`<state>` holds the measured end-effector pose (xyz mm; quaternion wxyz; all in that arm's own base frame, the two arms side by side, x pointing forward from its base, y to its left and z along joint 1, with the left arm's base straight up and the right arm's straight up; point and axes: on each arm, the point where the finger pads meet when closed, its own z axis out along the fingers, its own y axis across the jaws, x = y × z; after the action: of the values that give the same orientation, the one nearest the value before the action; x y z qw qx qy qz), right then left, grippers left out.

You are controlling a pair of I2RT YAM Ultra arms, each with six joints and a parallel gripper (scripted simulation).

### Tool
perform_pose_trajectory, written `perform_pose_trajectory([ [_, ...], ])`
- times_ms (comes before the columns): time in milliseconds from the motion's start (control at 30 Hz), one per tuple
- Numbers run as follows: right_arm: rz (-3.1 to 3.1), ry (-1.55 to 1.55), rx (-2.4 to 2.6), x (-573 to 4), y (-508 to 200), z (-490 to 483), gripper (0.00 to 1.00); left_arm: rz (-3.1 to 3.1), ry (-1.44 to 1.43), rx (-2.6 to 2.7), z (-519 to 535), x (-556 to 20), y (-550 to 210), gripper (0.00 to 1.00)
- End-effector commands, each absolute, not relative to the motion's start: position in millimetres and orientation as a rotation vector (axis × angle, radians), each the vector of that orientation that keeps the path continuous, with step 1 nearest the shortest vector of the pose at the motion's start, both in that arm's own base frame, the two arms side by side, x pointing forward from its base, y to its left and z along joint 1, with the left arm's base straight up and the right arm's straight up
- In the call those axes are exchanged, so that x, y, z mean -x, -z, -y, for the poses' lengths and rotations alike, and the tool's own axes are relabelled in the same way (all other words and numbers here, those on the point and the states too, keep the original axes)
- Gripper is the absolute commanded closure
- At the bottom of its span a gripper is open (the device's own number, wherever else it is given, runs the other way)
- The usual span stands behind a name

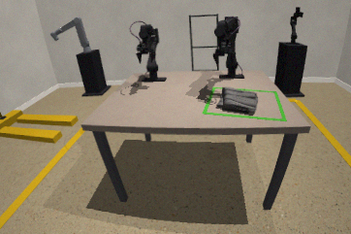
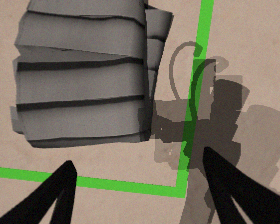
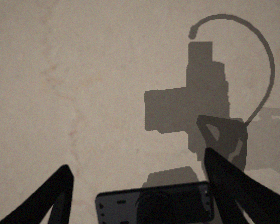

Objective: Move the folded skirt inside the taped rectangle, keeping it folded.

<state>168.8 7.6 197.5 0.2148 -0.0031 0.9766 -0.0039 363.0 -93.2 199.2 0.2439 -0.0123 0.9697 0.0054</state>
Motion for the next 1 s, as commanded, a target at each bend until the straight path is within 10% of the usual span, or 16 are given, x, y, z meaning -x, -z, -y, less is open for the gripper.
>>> perform_pose_trajectory([
  [0,-2.606,-0.002,0.014,-185.0,-203.4,-9.4,0.1,-2.593,0.012,0.019,79.9,-351.6,-211.0,0.1],
  [967,-2.606,-0.002,0.014,-185.0,-203.4,-9.4,0.1,-2.603,-0.007,0.013,-37.8,-217.8,-203.9,0.1],
])
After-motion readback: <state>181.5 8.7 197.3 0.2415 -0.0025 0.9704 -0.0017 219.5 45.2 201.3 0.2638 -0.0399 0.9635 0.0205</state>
